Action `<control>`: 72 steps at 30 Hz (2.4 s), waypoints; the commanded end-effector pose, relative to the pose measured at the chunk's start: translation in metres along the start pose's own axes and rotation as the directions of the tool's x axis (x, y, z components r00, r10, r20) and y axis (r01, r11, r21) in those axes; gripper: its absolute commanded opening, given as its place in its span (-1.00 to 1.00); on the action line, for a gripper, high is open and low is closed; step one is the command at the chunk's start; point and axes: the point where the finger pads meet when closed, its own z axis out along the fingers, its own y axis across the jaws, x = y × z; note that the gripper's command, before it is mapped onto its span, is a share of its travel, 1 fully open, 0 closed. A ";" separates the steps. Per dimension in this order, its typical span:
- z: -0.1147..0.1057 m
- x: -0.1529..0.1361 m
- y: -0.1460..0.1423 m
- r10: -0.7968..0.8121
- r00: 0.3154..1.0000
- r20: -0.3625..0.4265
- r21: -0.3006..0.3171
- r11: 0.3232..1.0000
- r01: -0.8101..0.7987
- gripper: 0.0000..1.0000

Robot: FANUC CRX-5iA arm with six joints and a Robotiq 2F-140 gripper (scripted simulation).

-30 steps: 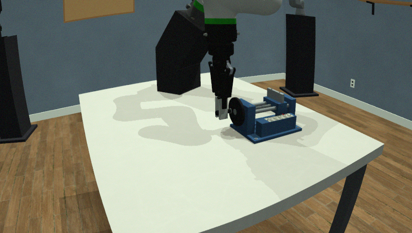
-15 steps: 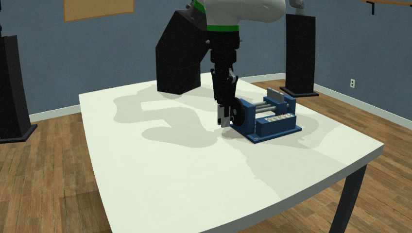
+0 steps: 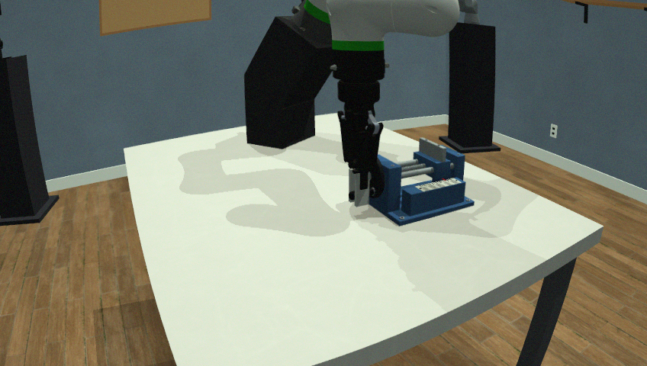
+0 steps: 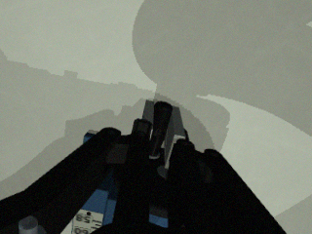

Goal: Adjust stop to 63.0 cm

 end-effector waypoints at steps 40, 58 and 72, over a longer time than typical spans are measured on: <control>-0.054 0.000 -0.002 0.000 1.000 0.000 -0.001 1.000 0.000 -0.92; -0.058 0.000 0.017 0.000 1.000 0.000 -0.001 1.000 0.000 -0.92; -0.055 0.000 0.028 0.000 1.000 0.000 -0.001 1.000 0.000 -0.92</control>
